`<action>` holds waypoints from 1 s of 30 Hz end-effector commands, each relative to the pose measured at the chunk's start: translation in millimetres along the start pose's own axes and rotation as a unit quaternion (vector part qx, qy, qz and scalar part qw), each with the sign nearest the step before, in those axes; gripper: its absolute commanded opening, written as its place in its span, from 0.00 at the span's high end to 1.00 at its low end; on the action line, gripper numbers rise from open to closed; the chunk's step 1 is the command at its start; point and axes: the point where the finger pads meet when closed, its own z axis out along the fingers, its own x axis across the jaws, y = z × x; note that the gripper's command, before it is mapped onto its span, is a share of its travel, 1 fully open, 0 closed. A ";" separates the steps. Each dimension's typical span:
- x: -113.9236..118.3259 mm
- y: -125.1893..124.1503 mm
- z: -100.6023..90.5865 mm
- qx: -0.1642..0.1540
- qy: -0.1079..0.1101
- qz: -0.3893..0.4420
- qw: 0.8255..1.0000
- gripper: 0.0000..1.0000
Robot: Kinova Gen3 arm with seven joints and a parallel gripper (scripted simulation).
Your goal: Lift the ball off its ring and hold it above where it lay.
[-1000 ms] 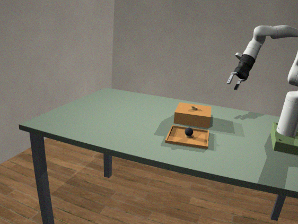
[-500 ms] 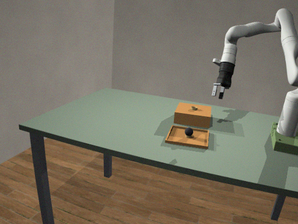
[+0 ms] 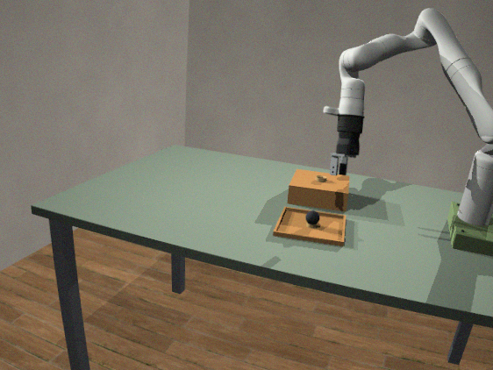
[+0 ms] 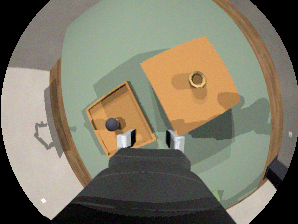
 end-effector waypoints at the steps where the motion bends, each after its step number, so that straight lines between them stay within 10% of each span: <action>1: -39.3 5.4 13.8 -0.003 0.023 -0.047 0.999 0.00; 30: -129.3 8.2 39.6 0.046 0.098 -0.170 0.979 0.00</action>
